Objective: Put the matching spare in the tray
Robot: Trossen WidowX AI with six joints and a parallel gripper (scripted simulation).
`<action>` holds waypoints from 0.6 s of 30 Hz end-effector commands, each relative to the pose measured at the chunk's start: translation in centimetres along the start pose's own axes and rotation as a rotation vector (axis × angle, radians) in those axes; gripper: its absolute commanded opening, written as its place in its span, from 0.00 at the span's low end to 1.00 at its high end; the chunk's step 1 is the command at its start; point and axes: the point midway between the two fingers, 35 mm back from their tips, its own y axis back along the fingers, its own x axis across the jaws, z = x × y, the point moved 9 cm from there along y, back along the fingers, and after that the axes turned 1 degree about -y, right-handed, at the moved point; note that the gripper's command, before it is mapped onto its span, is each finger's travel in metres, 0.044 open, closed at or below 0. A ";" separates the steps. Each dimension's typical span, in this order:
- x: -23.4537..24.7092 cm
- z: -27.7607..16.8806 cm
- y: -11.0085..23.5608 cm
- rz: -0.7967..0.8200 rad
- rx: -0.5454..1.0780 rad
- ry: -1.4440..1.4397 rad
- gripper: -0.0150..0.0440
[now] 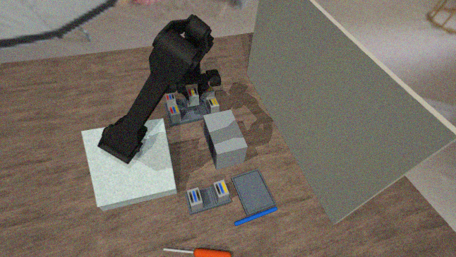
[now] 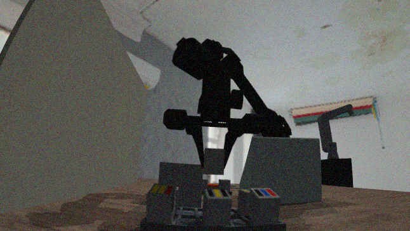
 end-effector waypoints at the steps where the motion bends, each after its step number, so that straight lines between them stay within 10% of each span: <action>1: 0.0 0.0 0.5 0.002 -0.005 -0.006 0.25; 18: 0.0 0.0 7.9 0.003 -0.008 -0.005 0.25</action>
